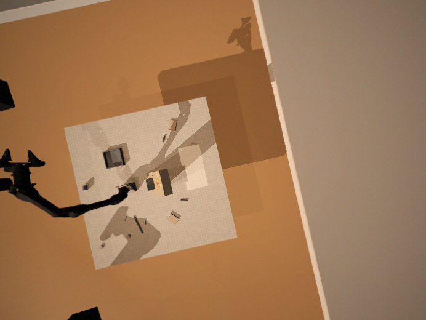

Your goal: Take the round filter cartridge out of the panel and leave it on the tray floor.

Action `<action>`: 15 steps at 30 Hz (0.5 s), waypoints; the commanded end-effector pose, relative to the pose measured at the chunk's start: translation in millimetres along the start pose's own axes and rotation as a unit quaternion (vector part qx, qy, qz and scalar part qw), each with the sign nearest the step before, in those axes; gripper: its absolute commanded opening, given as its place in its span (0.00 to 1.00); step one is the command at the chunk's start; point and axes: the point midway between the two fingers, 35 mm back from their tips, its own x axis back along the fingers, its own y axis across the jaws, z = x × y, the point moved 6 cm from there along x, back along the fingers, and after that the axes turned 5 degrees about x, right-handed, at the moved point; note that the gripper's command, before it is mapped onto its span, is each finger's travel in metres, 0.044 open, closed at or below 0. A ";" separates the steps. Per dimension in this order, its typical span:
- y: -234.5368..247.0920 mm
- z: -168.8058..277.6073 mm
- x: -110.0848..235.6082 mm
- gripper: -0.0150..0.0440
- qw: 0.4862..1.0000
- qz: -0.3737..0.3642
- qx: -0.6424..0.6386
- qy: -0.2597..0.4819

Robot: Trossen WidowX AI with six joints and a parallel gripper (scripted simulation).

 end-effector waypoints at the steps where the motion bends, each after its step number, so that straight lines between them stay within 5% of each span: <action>1: -0.2 2.7 -0.2 0.89 1.000 -0.001 -0.008 0.003; 12: 4.0 143.1 4.9 0.41 0.909 0.011 -0.391 0.147; 15: 9.6 175.5 10.0 0.41 0.862 0.027 -0.473 0.180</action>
